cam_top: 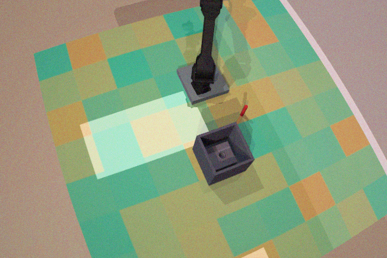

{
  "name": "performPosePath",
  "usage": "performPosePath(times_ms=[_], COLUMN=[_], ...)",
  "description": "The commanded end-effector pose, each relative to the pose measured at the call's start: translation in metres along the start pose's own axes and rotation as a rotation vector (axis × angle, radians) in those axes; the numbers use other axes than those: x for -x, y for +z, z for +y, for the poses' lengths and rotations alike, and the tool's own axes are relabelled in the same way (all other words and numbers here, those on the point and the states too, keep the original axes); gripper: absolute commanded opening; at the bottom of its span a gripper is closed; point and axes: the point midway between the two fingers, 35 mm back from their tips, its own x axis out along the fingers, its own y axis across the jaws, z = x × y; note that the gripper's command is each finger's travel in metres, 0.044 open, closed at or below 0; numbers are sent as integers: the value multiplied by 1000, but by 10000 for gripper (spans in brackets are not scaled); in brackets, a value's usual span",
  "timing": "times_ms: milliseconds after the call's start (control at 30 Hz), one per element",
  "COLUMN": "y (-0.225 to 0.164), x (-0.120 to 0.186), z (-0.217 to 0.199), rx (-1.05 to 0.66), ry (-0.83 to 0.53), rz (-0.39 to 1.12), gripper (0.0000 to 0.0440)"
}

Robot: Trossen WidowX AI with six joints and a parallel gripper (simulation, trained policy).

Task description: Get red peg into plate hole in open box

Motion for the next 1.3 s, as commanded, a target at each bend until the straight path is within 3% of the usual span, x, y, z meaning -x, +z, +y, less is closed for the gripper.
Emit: performPosePath(times_ms=[0, 267, 567, 933, 1267], y=[11, 131, 254, 369, 430], x=[1, 31, 104, 233, 373], z=[-1, 12, 44, 77, 90], rx=[-3, -11, -7, -22, -70], ry=[-10, -91, -145, -215, -308], rz=[-25, -288, -597, -973, -1305], gripper=[416, 431, 437, 440, 440])
